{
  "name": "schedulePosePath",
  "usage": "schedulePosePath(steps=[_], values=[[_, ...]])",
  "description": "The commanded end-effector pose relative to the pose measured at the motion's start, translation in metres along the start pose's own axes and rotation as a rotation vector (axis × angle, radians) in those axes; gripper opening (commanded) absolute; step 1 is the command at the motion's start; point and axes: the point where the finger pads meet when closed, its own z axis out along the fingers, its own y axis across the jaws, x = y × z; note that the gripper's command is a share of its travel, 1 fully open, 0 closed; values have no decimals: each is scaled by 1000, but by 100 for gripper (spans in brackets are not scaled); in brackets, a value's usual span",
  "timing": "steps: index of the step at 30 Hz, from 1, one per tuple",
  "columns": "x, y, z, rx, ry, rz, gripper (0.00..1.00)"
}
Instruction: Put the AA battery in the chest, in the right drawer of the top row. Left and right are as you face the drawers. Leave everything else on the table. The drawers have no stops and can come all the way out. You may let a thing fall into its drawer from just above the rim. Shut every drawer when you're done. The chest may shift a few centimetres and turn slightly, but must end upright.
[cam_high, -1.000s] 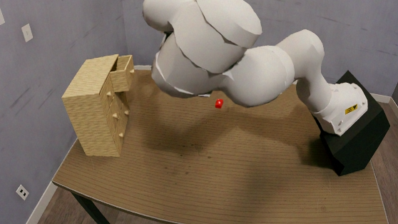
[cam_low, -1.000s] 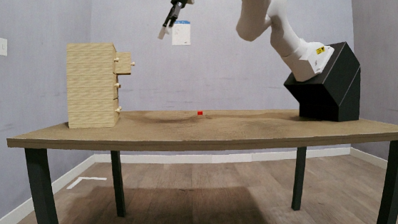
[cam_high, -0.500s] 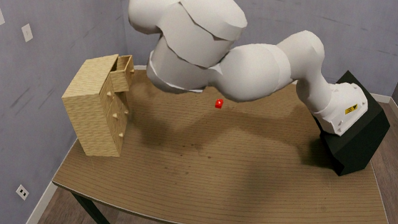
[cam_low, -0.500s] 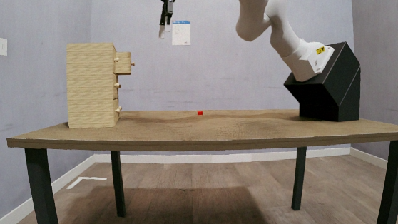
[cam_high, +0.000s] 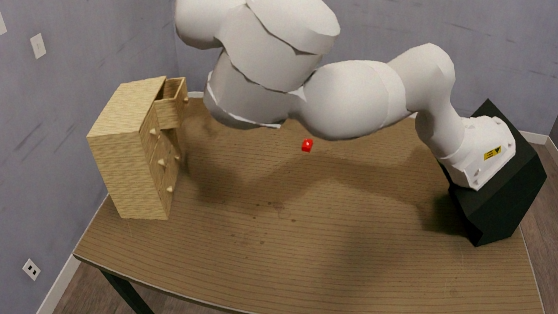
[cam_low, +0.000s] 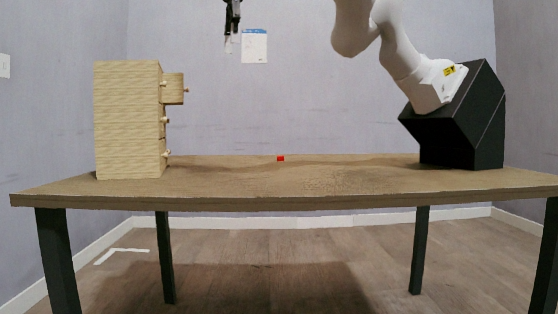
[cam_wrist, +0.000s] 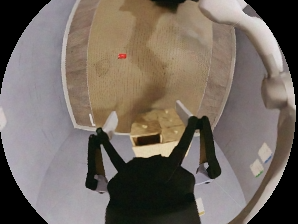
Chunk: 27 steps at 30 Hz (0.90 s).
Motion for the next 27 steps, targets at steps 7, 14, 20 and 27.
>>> schedulePosePath(steps=[7,14,20,27], values=[[1,1,0,-6,6,22,100],[1,1,0,-6,6,22,100],[1,1,0,-6,6,22,100],[67,-18,10,-3,4,21,100]])
